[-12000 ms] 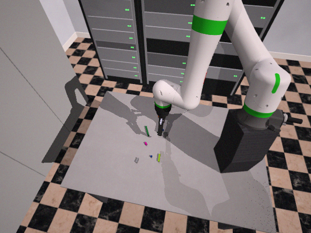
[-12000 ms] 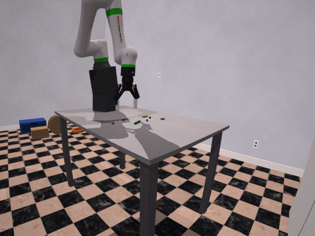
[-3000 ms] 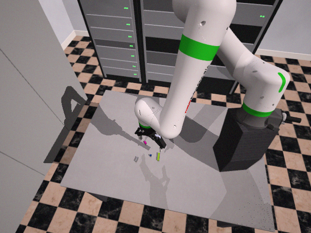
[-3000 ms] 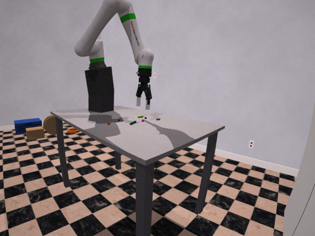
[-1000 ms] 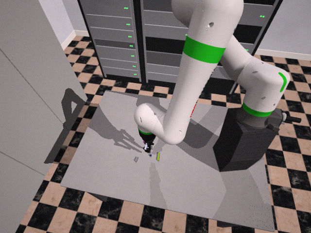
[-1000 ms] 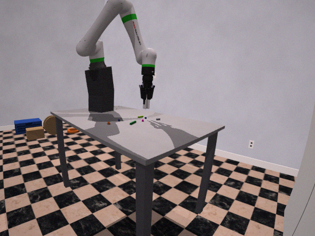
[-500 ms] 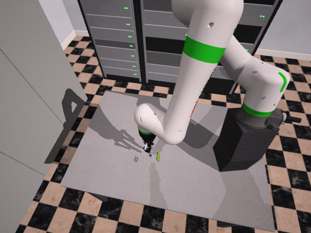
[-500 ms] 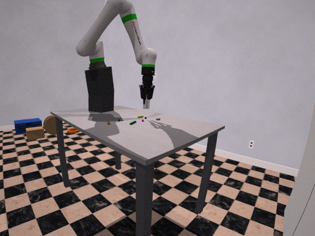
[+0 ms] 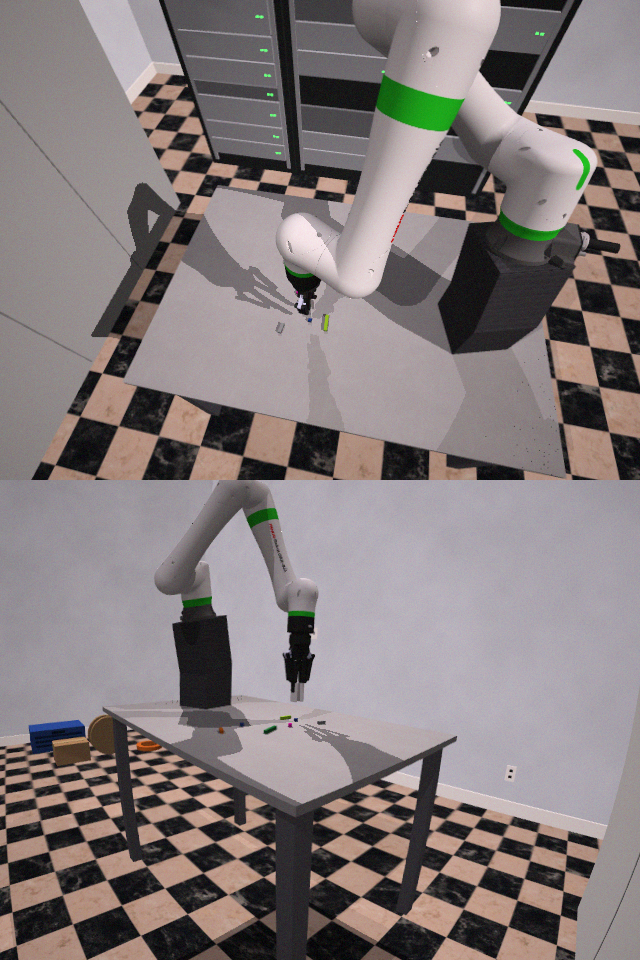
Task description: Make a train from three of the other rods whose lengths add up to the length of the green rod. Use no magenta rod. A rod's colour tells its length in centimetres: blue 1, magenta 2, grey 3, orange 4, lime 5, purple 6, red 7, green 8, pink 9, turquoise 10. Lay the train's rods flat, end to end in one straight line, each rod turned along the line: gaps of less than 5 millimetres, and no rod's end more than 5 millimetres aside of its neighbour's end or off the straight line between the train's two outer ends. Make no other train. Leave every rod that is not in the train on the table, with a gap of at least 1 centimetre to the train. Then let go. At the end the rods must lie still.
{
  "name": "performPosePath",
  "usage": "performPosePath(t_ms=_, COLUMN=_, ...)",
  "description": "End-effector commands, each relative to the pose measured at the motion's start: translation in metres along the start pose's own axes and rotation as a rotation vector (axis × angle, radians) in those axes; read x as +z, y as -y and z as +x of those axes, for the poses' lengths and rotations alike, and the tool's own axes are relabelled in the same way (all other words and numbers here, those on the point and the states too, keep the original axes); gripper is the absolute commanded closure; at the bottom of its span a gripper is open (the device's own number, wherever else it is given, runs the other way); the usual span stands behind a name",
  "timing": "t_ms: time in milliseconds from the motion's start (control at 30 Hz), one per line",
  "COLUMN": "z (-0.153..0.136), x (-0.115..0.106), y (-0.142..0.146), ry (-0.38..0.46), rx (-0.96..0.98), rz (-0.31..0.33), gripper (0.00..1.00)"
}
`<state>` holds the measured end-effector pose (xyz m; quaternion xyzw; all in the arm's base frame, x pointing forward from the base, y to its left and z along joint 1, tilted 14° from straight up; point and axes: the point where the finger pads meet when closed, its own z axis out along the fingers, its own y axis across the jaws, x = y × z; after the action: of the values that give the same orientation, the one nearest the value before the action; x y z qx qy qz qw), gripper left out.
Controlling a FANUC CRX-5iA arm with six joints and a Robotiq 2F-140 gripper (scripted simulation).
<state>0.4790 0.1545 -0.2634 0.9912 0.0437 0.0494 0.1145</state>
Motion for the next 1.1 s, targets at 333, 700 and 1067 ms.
performPosePath(t_ms=333, z=0.000, x=0.011, y=0.000, ry=-0.001, rx=0.000, rz=0.000, gripper=0.85)
performPosePath(t_ms=700, z=-0.001, x=0.029, y=0.000, ry=-0.001, rx=0.000, rz=0.000, gripper=0.85)
performPosePath(t_ms=1067, z=-0.001, x=0.042, y=0.000, ry=-0.001, rx=0.000, rz=0.000, gripper=0.85)
